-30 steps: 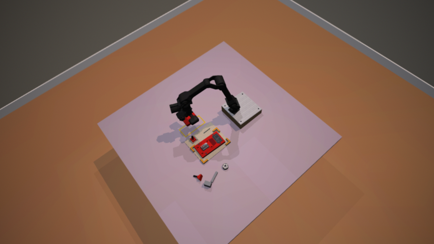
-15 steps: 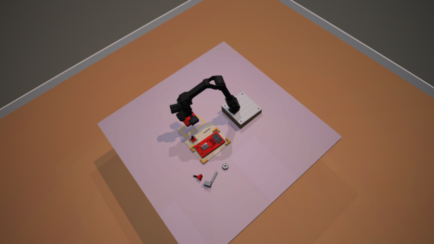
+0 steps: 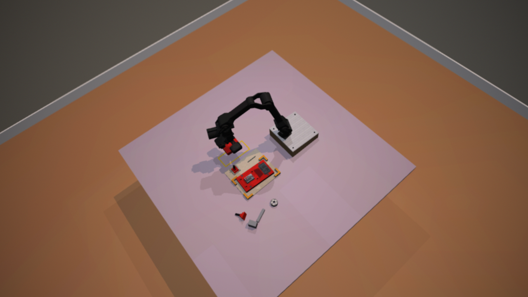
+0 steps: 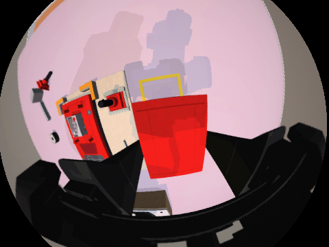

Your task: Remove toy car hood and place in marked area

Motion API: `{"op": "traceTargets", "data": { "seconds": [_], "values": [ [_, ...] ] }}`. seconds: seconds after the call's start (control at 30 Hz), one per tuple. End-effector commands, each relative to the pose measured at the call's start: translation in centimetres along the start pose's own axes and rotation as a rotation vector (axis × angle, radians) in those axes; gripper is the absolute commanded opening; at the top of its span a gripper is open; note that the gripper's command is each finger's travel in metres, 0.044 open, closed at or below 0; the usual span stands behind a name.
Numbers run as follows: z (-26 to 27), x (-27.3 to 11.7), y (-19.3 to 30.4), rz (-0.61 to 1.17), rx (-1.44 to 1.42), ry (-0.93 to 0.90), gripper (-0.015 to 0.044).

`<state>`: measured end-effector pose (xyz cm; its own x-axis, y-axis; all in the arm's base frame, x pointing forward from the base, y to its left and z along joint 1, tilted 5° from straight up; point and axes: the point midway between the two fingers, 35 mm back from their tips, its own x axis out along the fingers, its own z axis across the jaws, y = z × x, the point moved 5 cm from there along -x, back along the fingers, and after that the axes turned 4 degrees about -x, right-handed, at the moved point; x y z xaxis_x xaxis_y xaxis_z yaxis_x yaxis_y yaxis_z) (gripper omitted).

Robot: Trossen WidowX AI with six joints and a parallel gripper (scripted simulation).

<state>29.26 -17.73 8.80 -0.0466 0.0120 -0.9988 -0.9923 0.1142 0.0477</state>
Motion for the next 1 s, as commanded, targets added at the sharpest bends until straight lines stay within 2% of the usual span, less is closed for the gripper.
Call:
{"op": "traceTargets", "data": {
  "seconds": [0.0, 0.97],
  "values": [
    [0.0, 0.4, 0.1, 0.003, -0.003, 0.002, 0.0],
    [0.0, 2.1, 0.0, 0.003, -0.003, 0.002, 0.0]
  ]
}}
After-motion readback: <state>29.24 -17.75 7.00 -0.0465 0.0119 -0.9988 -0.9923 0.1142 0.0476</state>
